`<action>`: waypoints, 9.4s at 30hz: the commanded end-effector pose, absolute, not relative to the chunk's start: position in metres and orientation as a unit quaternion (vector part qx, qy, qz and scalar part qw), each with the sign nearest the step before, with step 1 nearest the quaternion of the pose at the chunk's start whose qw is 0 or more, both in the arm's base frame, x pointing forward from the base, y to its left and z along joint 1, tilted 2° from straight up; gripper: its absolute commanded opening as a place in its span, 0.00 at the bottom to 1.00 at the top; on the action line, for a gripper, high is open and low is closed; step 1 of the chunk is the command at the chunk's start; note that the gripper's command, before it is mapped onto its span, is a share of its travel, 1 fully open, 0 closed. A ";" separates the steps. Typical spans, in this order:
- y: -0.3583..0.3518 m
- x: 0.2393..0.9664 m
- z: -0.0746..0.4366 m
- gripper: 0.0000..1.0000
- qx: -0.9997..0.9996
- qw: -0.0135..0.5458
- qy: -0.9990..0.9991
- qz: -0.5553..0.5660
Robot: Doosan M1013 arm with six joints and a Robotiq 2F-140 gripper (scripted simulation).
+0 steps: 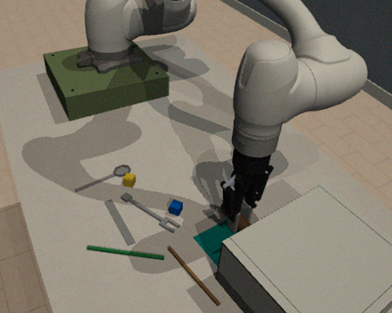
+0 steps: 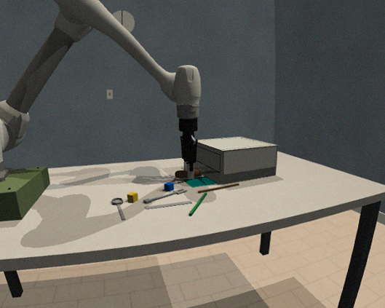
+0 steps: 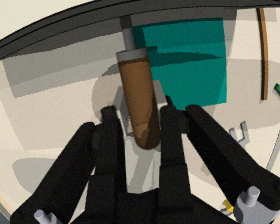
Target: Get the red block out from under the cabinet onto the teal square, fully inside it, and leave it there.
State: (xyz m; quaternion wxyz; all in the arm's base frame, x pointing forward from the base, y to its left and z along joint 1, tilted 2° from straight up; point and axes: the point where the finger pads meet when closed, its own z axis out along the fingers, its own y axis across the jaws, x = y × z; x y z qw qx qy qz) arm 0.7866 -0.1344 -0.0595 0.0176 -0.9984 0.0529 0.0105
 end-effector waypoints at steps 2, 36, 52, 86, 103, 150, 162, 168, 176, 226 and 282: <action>-0.134 0.783 -0.059 0.00 -0.998 0.018 0.053 0.010; -0.127 0.721 -0.058 0.00 -0.998 0.018 0.053 0.010; -0.123 0.679 -0.057 0.00 -0.998 0.018 0.053 0.010; -0.114 0.595 -0.055 0.00 -0.998 0.018 0.053 0.010; -0.112 0.571 -0.054 0.00 -0.998 0.018 0.053 0.010; -0.111 0.561 -0.054 0.00 -0.998 0.018 0.053 0.010; -0.111 0.561 -0.054 0.00 -0.998 0.018 0.053 0.010; -0.111 0.561 -0.054 0.00 -0.998 0.018 0.053 0.010; -0.116 0.557 -0.054 0.00 -0.998 0.018 0.053 0.010; -0.140 0.537 -0.055 0.00 -0.998 0.018 0.053 0.010; -0.128 0.549 -0.055 0.00 -0.998 0.018 0.053 0.010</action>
